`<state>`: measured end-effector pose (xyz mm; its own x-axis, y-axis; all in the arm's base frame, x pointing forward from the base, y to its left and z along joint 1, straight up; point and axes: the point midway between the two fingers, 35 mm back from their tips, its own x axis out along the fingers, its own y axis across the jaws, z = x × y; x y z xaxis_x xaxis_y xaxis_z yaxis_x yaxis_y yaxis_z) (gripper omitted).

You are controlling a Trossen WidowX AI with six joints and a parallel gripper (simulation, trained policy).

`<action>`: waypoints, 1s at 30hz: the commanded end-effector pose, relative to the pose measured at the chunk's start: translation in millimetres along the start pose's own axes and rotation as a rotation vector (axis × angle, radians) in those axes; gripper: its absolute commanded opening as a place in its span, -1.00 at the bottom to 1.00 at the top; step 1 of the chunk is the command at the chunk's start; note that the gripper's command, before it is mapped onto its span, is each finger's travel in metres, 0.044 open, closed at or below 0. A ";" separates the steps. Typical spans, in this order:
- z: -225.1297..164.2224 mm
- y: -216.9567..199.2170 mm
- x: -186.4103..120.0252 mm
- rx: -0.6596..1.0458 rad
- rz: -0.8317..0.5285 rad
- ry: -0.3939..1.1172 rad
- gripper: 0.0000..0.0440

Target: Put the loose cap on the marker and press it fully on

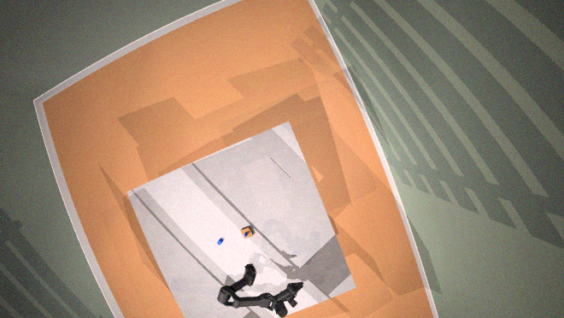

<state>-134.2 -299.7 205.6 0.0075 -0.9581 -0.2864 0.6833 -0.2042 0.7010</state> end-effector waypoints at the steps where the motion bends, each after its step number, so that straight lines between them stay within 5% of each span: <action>1: -1.4 0.9 1.1 0.001 0.001 0.008 0.70; 7: -13.1 8.1 8.9 0.007 0.006 0.072 0.06; 30: -42.4 42.7 32.0 -0.049 0.030 0.282 0.23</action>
<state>-76.9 -328.7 199.9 0.2169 -0.8769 -0.4289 0.7095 -0.1601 0.6862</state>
